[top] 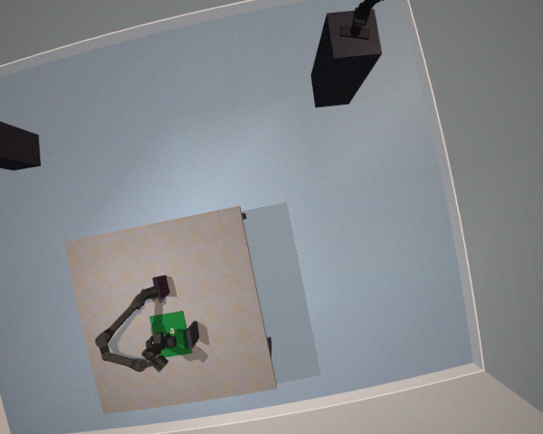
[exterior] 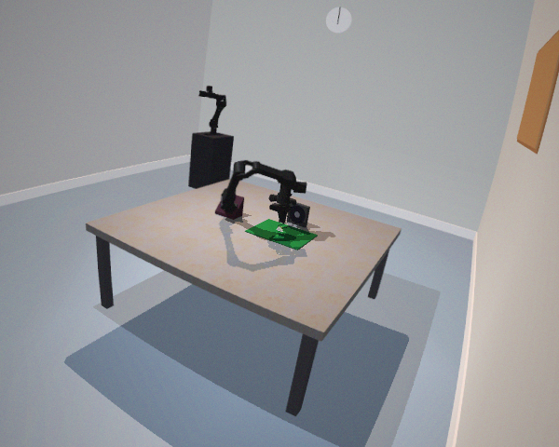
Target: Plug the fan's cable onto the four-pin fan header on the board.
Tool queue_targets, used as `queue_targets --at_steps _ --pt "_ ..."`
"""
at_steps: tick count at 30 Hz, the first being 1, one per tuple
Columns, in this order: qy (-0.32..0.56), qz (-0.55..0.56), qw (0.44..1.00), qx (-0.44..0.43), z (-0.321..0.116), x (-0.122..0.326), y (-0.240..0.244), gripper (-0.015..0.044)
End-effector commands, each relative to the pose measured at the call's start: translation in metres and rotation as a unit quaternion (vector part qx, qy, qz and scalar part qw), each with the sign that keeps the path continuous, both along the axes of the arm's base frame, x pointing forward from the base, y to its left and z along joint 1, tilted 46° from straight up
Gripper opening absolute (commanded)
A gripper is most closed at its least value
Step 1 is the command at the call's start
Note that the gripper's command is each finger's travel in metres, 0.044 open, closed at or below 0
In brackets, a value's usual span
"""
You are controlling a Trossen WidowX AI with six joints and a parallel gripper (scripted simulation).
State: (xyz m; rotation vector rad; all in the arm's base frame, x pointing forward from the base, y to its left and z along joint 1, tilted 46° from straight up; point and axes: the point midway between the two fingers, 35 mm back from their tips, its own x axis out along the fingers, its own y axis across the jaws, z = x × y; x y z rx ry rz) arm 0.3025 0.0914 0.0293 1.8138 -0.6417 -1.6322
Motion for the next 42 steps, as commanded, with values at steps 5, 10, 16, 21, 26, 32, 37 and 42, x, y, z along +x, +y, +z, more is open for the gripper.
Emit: queue_targets --at_steps 5,10,16,21,26,32,37,42 --pt "0.016 0.013 1.000 -0.002 -0.002 -0.004 0.001 0.0000" --pt "0.018 0.014 1.000 -0.002 -0.001 -0.006 0.002 0.0000" --pt "0.017 0.013 1.000 -0.002 -0.001 -0.008 0.002 0.0000" --pt "0.017 0.013 1.000 -0.002 -0.001 -0.008 0.002 0.0000" --pt "0.015 0.011 1.000 -0.002 -0.014 -0.006 -0.012 0.0000" --pt "0.015 0.011 1.000 -0.002 -0.016 -0.006 -0.014 0.0000" --pt "0.016 0.012 1.000 -0.002 -0.015 -0.005 -0.014 0.0000" --pt "0.016 0.012 1.000 -0.002 -0.015 -0.004 -0.015 0.0000"
